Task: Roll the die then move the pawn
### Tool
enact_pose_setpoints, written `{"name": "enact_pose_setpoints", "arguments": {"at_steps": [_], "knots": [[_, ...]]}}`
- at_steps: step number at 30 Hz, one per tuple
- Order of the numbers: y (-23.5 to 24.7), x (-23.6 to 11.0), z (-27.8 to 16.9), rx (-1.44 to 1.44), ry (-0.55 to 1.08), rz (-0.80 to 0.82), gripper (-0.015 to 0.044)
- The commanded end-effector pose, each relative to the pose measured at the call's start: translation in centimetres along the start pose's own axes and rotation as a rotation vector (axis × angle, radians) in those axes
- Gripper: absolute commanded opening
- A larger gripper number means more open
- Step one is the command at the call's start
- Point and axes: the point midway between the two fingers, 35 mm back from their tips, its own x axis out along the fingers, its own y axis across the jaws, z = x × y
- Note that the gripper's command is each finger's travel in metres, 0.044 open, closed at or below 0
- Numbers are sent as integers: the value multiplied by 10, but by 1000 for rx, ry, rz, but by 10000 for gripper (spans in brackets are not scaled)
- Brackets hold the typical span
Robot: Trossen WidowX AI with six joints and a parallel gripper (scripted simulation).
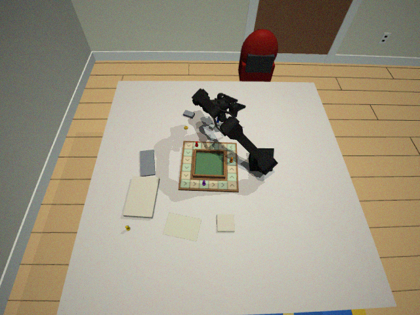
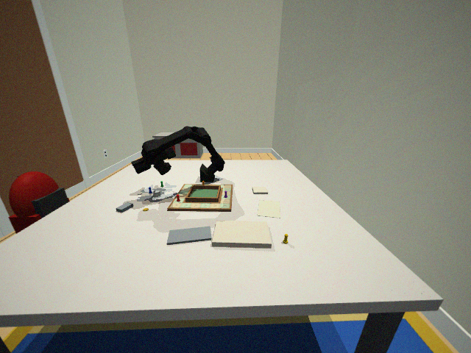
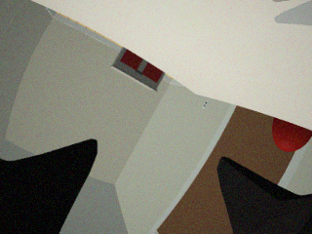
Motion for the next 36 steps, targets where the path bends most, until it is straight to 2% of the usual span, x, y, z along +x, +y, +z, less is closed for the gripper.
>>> {"name": "enact_pose_setpoints", "arguments": {"at_steps": [1, 3, 5, 9, 13, 15, 26, 36], "knots": [[-1, 0, 2, 18, -17, -3, 374], [-5, 0, 17, 158, -151, -18, 321], [-14, -5, 39, 369, -364, -19, 275], [-35, -34, 72, 746, -802, 71, 275], [-53, -81, 86, 1022, -1239, 290, 275], [-57, -98, 85, 1081, -1373, 388, 275], [-56, -96, 85, 1088, -1389, 401, 275], [-63, -92, 103, 1087, -1390, 401, 275]]}}
